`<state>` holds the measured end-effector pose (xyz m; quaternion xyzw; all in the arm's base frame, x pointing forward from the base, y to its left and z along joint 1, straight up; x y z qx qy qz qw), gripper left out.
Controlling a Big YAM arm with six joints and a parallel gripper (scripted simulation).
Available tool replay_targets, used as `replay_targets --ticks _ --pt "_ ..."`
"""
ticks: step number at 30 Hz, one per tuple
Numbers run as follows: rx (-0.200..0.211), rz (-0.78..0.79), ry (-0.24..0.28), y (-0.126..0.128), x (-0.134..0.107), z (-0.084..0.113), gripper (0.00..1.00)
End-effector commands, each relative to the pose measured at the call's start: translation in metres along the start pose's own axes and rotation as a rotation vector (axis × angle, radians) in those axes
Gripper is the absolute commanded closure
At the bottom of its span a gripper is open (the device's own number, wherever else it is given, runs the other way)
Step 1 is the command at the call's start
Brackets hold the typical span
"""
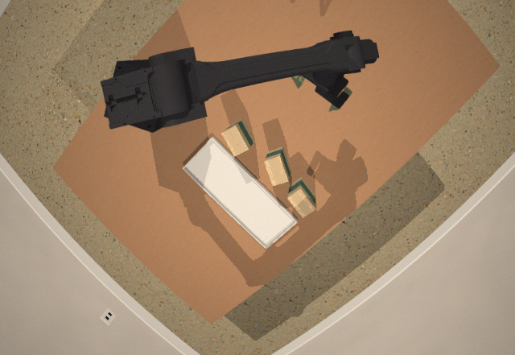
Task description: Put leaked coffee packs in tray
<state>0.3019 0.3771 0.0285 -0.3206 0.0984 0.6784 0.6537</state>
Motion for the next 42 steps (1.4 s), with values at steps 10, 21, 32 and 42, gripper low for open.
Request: replay_targets --ticks 10,21,32,42 --pt "-0.004 -0.006 -0.008 -0.003 -0.001 0.004 0.0" --pt "0.014 -0.101 -0.044 -0.013 -0.012 0.001 0.0" --pt "0.202 -0.545 -0.099 -0.014 -0.057 -0.08 0.0" --pt "0.333 -0.858 -0.121 -0.003 -0.09 -0.129 0.0"
Point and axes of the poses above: the point where the finger pads meet when closed, its own z axis back along the fingers, its own y axis across the jaws, x = y × z, the point moved 5 cm from there along z, back along the fingers, and after that the axes turned 8 degrees about -z, right-handed, at the moved point
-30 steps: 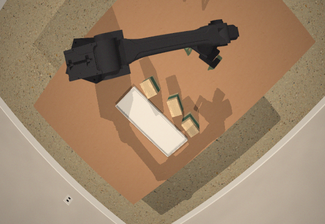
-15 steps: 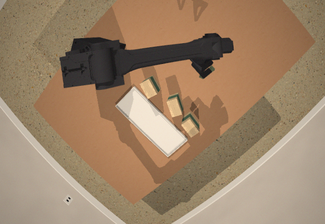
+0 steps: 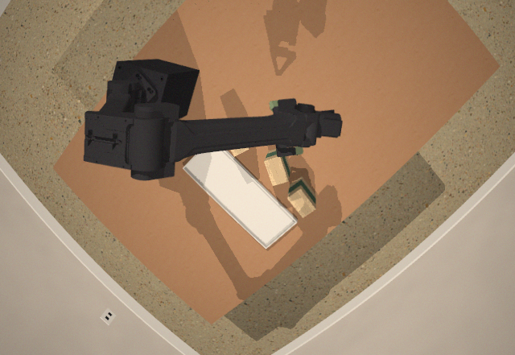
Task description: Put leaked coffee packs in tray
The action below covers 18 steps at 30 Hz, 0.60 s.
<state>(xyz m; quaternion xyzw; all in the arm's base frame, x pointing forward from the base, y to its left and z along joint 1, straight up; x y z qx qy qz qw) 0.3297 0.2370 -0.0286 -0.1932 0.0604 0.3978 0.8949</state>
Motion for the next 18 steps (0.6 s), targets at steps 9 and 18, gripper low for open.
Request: replay_targets --ticks 9,18 --pt "0.117 -0.413 -0.067 -0.032 -0.03 -0.027 0.0" --pt "0.265 -0.788 -0.08 -0.048 -0.077 -0.065 0.0"
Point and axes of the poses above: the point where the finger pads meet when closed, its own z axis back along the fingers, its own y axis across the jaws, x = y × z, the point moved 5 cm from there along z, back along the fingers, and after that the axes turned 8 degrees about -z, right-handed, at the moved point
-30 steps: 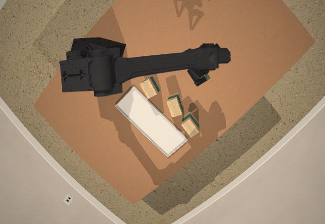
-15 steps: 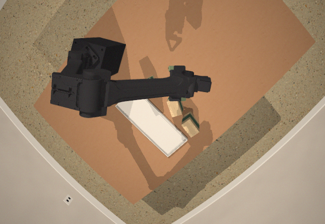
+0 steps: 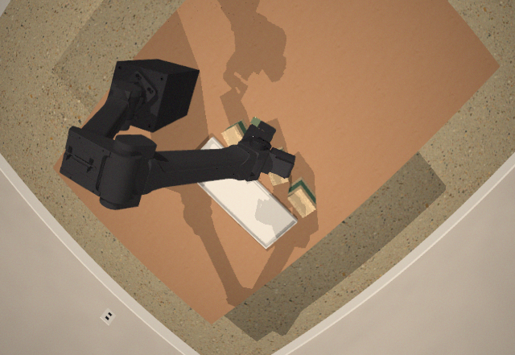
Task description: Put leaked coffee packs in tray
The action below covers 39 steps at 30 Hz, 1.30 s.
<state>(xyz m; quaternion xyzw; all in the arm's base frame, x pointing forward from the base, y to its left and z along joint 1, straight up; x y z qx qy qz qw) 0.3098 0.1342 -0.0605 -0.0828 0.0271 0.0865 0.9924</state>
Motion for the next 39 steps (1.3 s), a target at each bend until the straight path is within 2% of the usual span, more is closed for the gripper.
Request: replay_targets --ticks 1,3,4,6,9,11,13,16,17,19,22,25,26,34,35,39 --pt "0.051 -0.199 -0.051 -0.015 -0.001 0.002 0.0" --pt "0.067 -0.24 -0.052 -0.02 -0.005 -0.001 0.0" --pt "0.095 -0.312 -0.052 -0.028 -0.011 -0.005 0.0" --pt "0.124 -0.387 -0.053 -0.035 -0.019 -0.009 0.0" --pt "0.131 -0.405 -0.053 -0.037 -0.021 -0.01 0.0" --pt "0.171 -0.508 -0.053 -0.047 -0.031 -0.015 0.0" --pt "0.189 -0.553 -0.053 -0.051 -0.036 -0.017 0.0" --pt "0.189 -0.54 -0.055 -0.046 -0.038 -0.016 0.0" --pt "0.2 -0.54 -0.083 -0.045 -0.022 -0.011 0.0" --pt "0.199 -0.54 -0.083 -0.045 -0.022 -0.011 0.0" --pt "0.181 -0.552 -0.034 -0.05 -0.041 -0.019 0.0" --pt "0.181 -0.553 -0.034 -0.051 -0.04 -0.019 0.0" --pt "0.187 -0.554 -0.049 -0.05 -0.032 -0.016 0.0" --pt "0.186 -0.554 -0.048 -0.05 -0.032 -0.016 0.0" --pt "0.186 -0.554 -0.048 -0.05 -0.032 -0.016 0.22" --pt "0.186 -0.554 -0.048 -0.05 -0.032 -0.016 0.22"
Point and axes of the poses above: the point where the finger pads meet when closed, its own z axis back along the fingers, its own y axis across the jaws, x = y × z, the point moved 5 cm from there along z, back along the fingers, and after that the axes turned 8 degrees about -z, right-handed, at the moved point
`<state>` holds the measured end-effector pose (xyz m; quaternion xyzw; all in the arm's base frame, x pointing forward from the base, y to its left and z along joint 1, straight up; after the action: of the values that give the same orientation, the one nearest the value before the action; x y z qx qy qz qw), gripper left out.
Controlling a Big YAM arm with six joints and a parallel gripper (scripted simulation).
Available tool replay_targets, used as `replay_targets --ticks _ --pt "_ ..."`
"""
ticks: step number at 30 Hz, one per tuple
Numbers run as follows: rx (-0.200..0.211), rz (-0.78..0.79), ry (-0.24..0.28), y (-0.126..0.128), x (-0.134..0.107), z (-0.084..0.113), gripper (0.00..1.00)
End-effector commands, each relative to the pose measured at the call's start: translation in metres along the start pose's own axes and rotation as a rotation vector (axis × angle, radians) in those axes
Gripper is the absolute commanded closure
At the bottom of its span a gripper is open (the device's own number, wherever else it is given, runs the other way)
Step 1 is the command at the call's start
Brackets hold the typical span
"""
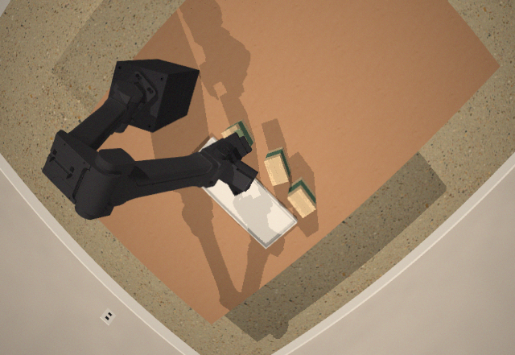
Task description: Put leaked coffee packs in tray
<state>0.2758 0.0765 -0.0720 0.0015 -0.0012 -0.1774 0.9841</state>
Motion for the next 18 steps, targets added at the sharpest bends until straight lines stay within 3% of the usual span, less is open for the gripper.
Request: replay_targets --ticks 1,13,18 --pt "0.014 -0.023 -0.02 0.005 0.01 0.006 0.22" --pt "0.014 -0.023 -0.019 0.005 0.01 0.005 0.22" --pt "0.012 -0.023 -0.018 0.005 0.01 -0.012 0.22"
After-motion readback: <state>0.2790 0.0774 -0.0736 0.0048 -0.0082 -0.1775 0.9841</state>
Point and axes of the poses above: the point where the finger pads meet when closed, its own z axis back along the fingers, its own y axis across the jaws, x = y × z, the point moved 5 cm from there along z, back along the fingers, and after that the axes turned 8 degrees about -z, right-handed, at the moved point
